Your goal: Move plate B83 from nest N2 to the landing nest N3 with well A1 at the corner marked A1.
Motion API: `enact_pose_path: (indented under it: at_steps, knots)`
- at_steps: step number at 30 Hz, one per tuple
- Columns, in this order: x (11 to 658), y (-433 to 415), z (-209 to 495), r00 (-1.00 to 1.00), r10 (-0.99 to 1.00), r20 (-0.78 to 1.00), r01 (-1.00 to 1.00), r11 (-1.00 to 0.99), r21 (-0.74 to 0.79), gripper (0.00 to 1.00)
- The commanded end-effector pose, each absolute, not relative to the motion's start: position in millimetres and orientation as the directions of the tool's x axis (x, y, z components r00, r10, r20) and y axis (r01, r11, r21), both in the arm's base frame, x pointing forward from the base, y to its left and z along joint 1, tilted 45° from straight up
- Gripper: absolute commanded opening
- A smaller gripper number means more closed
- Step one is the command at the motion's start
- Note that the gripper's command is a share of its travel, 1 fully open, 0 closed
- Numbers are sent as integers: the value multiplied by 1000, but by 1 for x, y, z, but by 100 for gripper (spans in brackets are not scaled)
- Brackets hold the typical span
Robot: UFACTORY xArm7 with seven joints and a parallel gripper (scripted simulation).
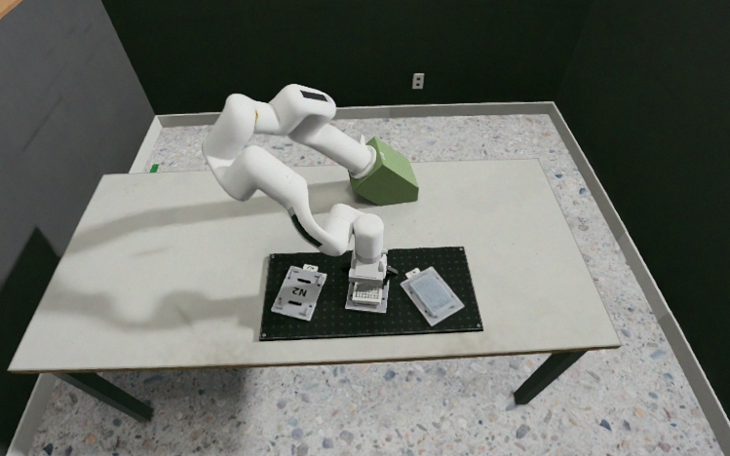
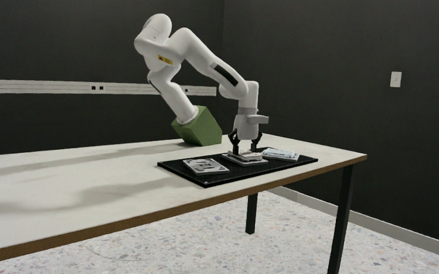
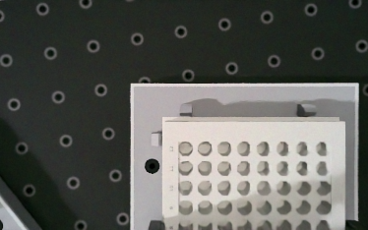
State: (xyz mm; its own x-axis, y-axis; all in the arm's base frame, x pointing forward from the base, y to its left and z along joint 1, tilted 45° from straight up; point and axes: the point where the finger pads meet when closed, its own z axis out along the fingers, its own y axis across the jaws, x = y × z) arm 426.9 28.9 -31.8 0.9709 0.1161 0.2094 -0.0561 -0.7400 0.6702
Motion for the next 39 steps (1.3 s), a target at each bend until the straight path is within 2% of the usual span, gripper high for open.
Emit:
enact_pose_path:
  at_steps: [1, 27, 28, 39]
  knots:
    - [429, 30, -33, 970, 120, 213, -54, -743, 667, 0]
    - [430, 27, -36, 970, 120, 213, -54, -743, 667, 0]
    - [430, 27, -37, 970, 120, 213, -54, -743, 667, 100]
    - [430, 27, -37, 970, 120, 213, -54, -743, 667, 100]
